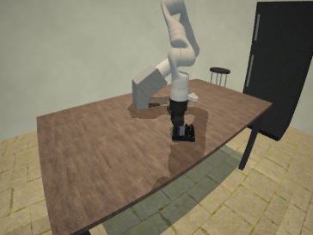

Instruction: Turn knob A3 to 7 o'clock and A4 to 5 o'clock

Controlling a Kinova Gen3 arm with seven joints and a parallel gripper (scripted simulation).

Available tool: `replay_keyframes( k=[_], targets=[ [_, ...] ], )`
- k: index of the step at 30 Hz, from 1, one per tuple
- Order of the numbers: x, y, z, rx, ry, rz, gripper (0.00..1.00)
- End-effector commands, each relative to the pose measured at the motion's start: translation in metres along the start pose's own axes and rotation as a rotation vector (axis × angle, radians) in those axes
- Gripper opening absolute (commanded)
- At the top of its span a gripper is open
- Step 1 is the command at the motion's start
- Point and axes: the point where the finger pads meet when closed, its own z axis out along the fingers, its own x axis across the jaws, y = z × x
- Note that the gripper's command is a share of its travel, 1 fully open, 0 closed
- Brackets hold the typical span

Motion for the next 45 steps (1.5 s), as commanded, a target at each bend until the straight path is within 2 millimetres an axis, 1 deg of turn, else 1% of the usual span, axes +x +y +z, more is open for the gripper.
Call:
replay_keyframes(
  k=[1, 16, 18, 45],
  targets=[
    [0.0008, 0.0005, -0.0004, 0.002, 0.002, -0.002, 0.3],
    [0.0008, 0.0005, -0.0004, 0.002, 0.003, -0.234, 0.3],
    [0.0008, 0.0005, -0.0004, 0.002, 0.003, -0.234, 0.3],
    [0.0009, 0.0005, -0.0004, 0.001, 0.003, -0.687, 0.3]
  ],
)
